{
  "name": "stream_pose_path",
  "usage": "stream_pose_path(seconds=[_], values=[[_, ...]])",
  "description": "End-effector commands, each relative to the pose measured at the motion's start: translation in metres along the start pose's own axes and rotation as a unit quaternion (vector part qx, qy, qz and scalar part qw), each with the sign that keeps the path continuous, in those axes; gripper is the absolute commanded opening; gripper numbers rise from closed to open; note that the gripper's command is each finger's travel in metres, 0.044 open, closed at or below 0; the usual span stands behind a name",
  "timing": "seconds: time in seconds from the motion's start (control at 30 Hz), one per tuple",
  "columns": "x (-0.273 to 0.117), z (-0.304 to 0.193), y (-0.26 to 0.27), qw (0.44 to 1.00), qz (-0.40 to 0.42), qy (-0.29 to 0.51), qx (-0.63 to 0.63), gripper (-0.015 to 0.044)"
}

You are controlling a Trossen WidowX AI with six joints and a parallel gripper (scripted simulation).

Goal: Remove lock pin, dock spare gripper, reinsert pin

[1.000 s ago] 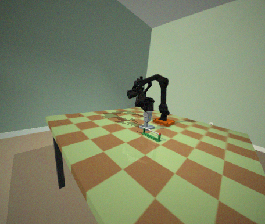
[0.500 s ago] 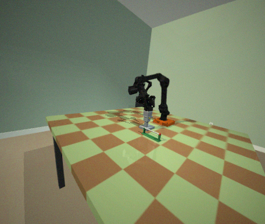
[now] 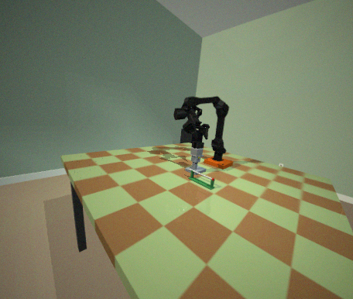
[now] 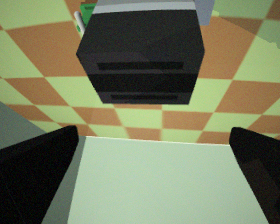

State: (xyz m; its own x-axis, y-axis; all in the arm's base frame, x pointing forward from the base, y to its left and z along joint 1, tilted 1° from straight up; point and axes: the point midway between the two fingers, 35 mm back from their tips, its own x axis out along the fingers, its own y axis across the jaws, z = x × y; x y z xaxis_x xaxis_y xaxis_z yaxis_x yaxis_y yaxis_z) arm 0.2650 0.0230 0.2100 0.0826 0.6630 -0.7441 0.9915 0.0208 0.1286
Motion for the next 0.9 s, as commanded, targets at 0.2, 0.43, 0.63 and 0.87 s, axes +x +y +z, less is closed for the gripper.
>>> stream_pose_path(seconds=[0.2,0.43,0.63,0.87], values=[[-0.012,-0.014,-0.001,1.0,0.025,-0.007,0.002,0.044],[-0.02,-0.022,-0.001,0.999,0.042,-0.013,0.002,0.044],[-0.027,-0.031,-0.002,0.998,0.059,-0.019,0.003,0.044],[-0.028,-0.031,-0.002,0.998,0.06,-0.021,0.001,0.044]])
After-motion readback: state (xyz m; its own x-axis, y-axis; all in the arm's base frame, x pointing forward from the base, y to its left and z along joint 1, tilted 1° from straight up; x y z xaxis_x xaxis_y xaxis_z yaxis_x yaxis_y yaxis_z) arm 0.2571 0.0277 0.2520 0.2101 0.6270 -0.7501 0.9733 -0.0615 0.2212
